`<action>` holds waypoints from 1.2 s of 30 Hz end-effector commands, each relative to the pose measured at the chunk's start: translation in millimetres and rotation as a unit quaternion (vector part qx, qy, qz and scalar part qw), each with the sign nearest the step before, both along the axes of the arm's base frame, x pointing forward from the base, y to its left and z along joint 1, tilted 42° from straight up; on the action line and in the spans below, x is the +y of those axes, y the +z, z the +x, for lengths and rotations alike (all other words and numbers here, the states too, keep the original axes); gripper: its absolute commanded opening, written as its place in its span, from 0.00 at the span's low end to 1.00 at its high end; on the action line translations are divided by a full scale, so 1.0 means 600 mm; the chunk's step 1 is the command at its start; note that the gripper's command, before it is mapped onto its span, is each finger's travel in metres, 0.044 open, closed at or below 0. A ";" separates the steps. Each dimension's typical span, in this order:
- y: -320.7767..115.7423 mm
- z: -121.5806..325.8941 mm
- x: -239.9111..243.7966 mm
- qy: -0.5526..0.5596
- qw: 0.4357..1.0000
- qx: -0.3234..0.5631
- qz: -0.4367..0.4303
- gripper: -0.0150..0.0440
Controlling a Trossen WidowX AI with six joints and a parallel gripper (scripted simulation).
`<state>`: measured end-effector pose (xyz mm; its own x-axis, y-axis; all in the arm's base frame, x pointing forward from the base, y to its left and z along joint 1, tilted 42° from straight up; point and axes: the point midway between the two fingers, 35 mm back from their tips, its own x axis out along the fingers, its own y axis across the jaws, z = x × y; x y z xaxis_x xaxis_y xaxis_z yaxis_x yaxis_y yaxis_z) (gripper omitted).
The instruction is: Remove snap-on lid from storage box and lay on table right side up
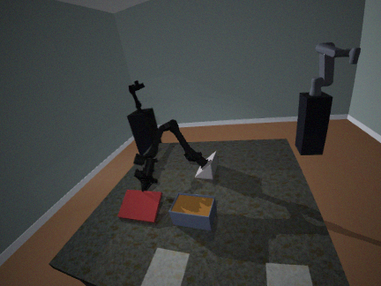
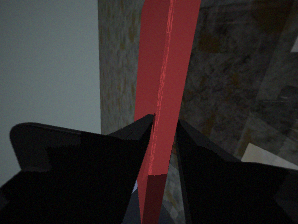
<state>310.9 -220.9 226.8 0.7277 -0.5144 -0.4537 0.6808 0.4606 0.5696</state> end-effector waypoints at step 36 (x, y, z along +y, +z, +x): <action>-0.014 -0.047 -0.004 -0.005 1.000 0.011 0.006 1.00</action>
<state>290.3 -225.5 218.8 0.7117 -0.5175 -0.4751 0.6981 0.4448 0.5612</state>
